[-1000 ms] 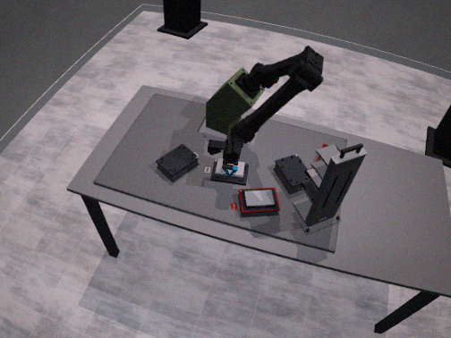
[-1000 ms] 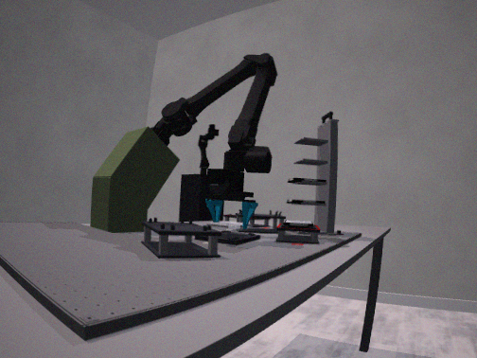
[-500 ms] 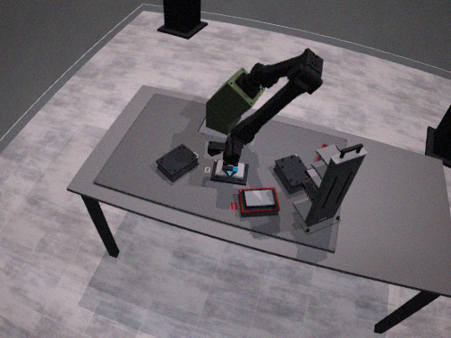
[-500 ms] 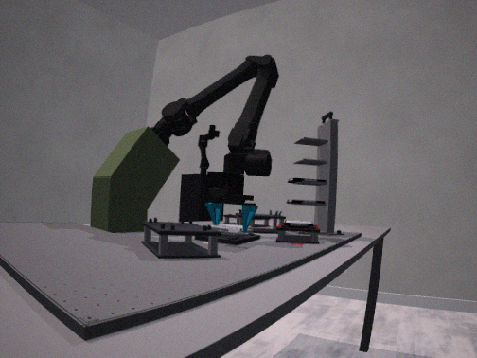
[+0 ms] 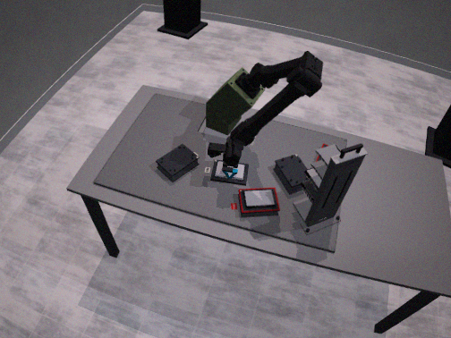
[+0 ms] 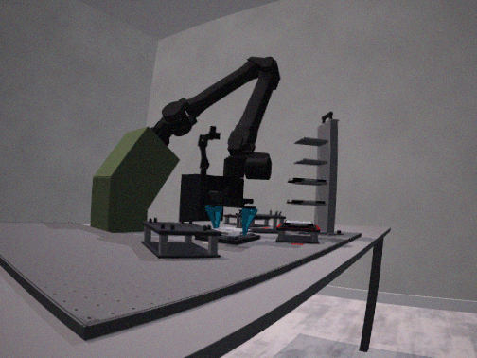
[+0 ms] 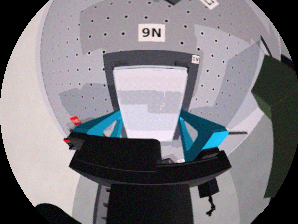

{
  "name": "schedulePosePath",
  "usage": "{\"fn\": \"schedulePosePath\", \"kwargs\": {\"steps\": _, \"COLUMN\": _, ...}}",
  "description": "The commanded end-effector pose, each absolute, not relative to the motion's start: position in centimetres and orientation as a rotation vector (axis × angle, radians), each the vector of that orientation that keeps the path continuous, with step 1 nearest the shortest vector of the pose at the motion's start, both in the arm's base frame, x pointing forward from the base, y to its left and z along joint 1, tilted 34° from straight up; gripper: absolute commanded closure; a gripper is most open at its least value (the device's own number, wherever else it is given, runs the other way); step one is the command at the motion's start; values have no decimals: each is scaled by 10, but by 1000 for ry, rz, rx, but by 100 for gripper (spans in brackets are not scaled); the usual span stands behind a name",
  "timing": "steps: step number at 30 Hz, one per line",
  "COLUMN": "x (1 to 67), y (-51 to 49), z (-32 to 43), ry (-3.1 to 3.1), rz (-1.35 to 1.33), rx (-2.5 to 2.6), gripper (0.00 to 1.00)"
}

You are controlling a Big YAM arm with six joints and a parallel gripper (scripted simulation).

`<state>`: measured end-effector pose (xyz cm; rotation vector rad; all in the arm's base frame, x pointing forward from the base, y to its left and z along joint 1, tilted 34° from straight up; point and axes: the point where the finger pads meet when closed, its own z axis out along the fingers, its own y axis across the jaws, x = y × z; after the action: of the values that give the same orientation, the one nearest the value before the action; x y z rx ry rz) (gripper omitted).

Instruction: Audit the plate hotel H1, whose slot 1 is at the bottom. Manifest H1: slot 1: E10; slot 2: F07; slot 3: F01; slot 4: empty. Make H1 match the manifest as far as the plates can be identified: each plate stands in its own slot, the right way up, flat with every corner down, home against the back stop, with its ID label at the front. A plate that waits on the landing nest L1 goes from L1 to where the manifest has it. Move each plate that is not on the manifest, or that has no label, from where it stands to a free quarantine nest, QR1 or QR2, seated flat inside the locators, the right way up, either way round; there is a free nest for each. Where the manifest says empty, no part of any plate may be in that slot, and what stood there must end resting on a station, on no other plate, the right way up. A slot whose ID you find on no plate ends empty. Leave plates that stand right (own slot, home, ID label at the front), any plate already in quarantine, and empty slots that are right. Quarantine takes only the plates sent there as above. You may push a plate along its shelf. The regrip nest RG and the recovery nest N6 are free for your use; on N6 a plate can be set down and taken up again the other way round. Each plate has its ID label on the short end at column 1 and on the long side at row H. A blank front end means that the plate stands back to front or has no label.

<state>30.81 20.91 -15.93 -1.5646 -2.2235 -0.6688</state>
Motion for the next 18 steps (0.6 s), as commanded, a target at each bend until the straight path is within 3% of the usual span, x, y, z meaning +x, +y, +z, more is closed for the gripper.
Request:
{"fn": "schedulePosePath", "kwargs": {"steps": 1, "x": 312, "y": 209, "z": -164, "ry": -2215, "rz": -675, "rx": -1588, "gripper": 14}}
{"fn": "schedulePosePath", "kwargs": {"steps": 3, "x": 312, "y": 208, "z": -159, "ry": -2221, "rz": -679, "rx": -1581, "gripper": 14}}
{"fn": "schedulePosePath", "kwargs": {"steps": 4, "x": 312, "y": 208, "z": -159, "ry": -2221, "rz": -679, "rx": -1581, "gripper": 0}}
{"fn": "schedulePosePath", "kwargs": {"steps": 18, "x": 312, "y": 208, "z": -159, "ry": -2221, "rz": -679, "rx": -1581, "gripper": 0}}
